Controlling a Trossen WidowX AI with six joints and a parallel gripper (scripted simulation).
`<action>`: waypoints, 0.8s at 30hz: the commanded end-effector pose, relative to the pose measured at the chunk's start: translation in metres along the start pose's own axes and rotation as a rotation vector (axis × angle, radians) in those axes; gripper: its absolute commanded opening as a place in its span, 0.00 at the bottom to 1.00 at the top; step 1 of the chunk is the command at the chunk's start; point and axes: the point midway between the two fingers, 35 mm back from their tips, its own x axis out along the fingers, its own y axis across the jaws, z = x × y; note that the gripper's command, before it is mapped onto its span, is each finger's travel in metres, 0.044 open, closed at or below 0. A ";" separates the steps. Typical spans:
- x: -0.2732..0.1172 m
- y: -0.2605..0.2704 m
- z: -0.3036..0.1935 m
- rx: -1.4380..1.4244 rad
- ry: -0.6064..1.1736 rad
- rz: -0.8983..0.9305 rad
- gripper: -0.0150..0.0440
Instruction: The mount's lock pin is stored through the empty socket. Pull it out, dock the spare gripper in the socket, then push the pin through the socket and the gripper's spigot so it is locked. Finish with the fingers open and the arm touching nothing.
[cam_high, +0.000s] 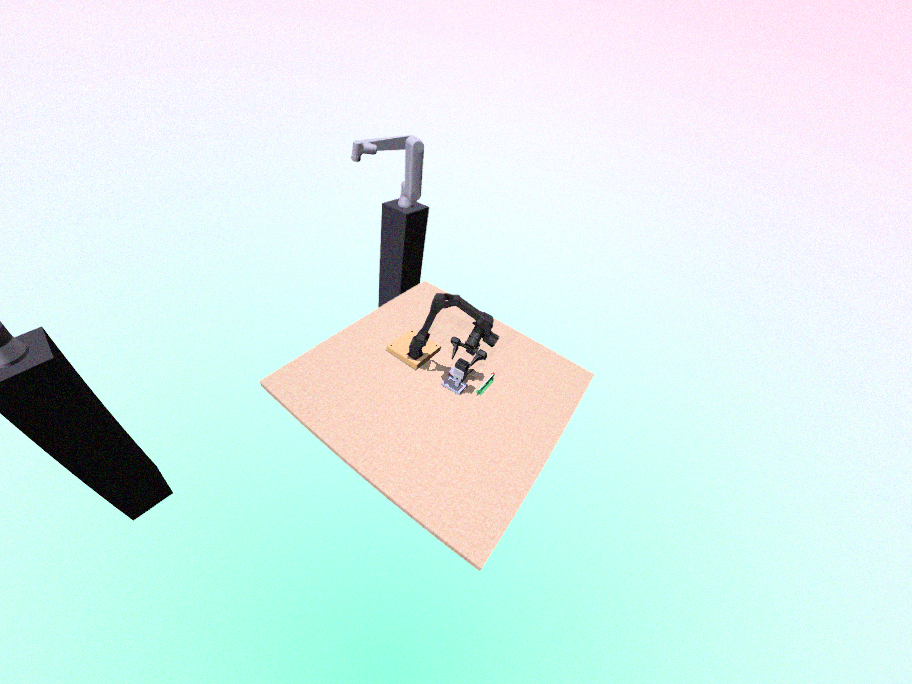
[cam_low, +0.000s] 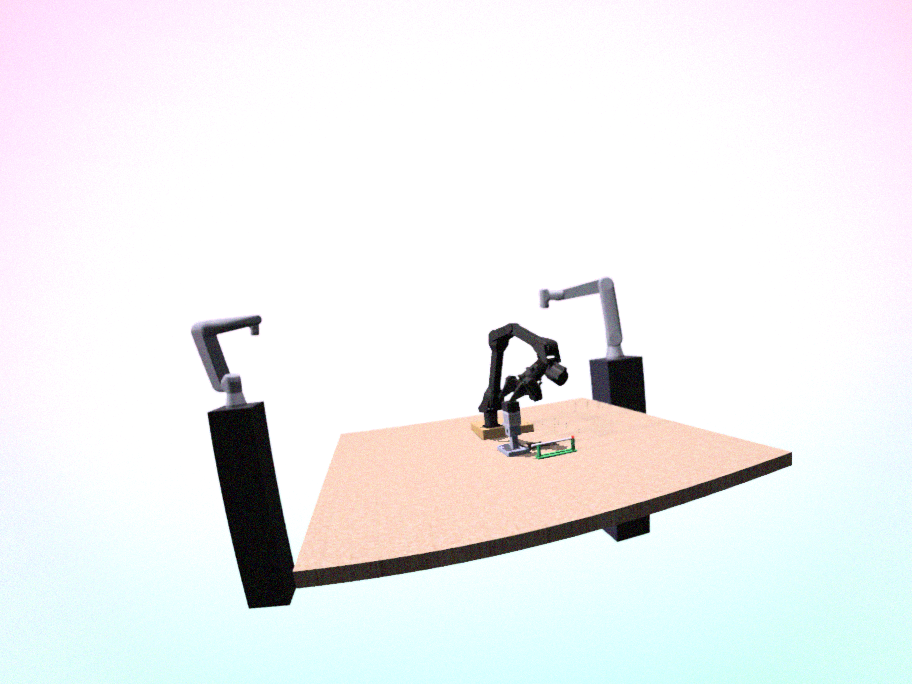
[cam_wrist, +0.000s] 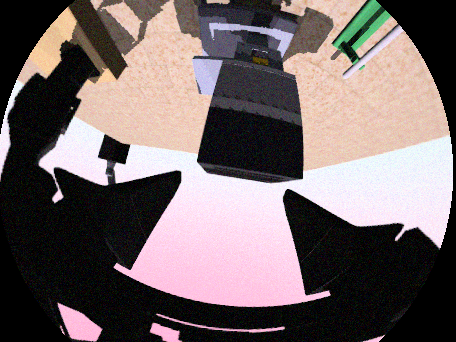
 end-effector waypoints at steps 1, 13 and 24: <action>-0.003 0.000 -0.008 -0.006 -0.004 -0.017 1.00; -0.014 0.002 -0.029 -0.007 -0.025 -0.069 1.00; -0.023 0.003 -0.048 -0.007 -0.041 -0.114 1.00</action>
